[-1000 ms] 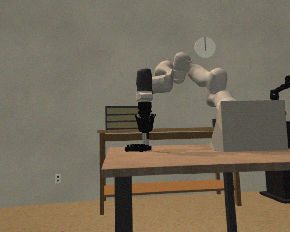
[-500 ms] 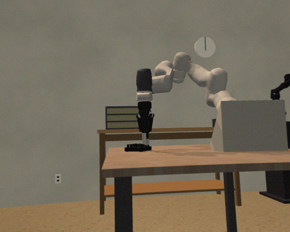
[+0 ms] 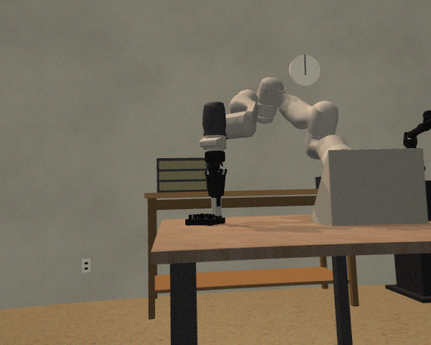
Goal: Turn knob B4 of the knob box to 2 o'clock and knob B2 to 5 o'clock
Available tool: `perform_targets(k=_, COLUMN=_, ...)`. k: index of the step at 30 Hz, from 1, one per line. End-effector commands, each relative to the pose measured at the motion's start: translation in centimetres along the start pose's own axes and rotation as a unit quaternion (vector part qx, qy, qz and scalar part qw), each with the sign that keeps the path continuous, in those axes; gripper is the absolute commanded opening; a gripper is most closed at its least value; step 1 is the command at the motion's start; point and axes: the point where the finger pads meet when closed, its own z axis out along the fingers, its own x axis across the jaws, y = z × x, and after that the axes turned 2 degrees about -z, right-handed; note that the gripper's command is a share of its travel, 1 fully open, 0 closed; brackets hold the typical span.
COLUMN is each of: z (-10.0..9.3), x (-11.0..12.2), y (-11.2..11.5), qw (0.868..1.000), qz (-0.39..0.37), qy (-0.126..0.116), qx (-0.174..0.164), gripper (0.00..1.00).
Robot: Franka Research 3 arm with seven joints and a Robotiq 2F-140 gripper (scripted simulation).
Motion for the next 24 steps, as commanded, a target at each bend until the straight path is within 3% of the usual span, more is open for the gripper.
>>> perform_targets(k=1, z=0.14, x=0.03, y=0.02, qw=0.997, qz=0.071, qy=0.002, qx=0.001, gripper=0.05)
perform_targets(k=19, z=0.14, x=0.03, y=0.02, qw=0.982, qz=0.189, qy=0.002, qx=0.002, gripper=0.05)
perform_targets(k=24, z=0.14, x=0.03, y=0.02, qw=0.972, qz=0.235, qy=0.002, qx=0.002, gripper=0.05)
